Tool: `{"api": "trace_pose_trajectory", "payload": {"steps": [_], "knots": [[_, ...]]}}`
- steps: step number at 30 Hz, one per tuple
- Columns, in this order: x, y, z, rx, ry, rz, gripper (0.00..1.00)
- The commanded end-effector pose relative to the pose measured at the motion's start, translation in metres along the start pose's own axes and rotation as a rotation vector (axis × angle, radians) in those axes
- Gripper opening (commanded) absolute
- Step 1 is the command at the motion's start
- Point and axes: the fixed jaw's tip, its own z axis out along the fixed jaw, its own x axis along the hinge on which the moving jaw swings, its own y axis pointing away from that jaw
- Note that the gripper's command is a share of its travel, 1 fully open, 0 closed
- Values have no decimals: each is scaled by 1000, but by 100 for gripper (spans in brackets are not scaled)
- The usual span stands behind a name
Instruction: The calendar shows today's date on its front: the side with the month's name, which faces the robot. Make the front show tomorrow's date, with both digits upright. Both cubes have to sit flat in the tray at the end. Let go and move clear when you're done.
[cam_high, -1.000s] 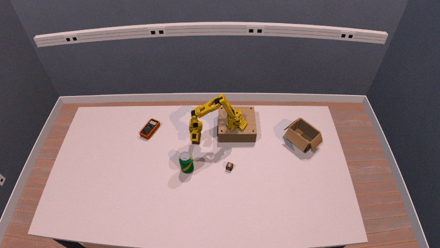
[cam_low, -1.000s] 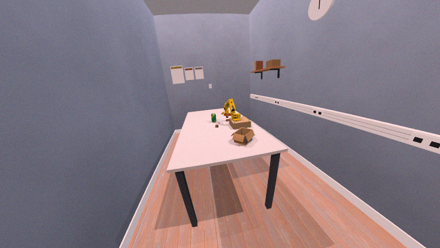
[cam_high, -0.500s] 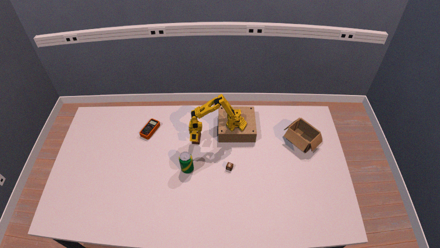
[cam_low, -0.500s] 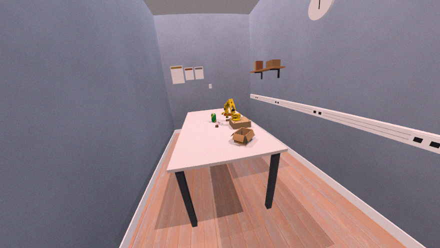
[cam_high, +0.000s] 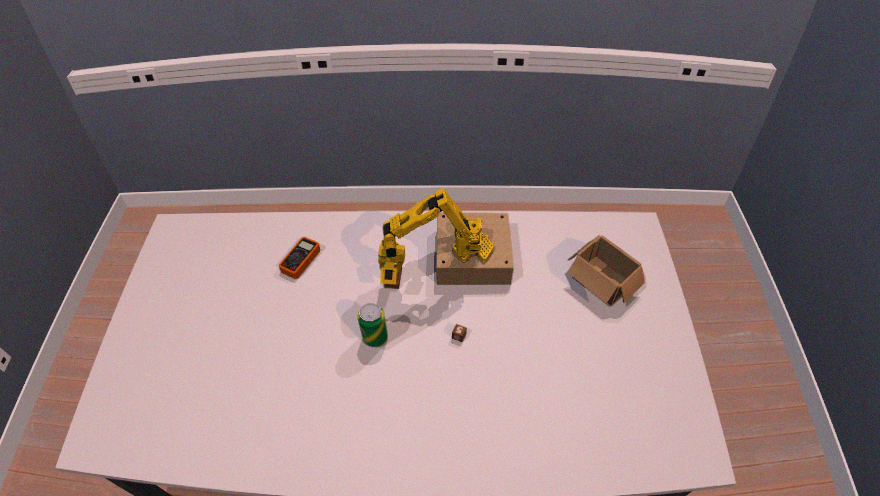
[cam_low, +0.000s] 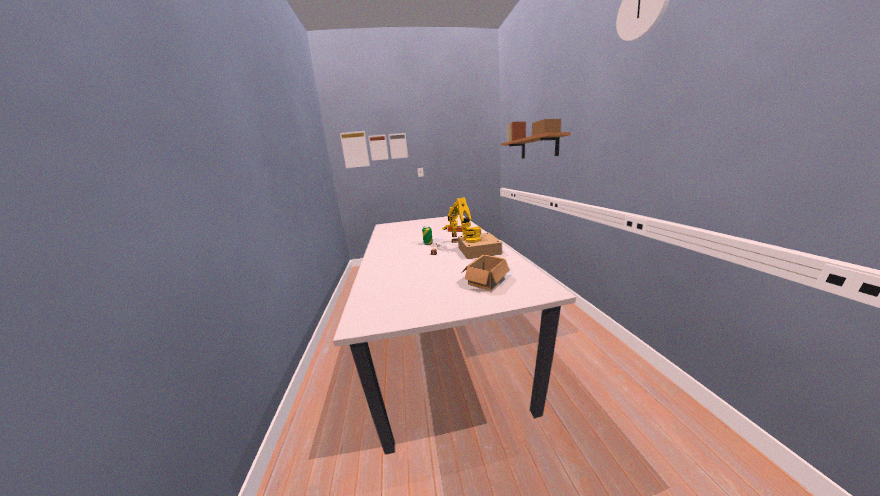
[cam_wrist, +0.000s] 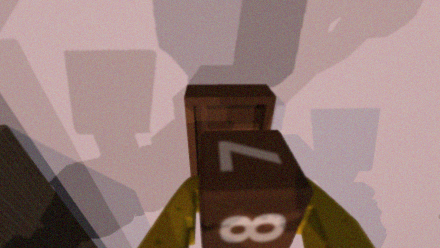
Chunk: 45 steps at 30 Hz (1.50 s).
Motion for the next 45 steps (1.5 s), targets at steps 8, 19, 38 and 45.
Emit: {"api": "trace_pose_trajectory", "payload": {"steps": [8,19,38,45], "knots": [[3,4,8,-16,2,1,0],[3,4,10,-16,2,1,0],[3,5,18,-16,2,1,0],[3,5,21,-16,2,1,0]]}}
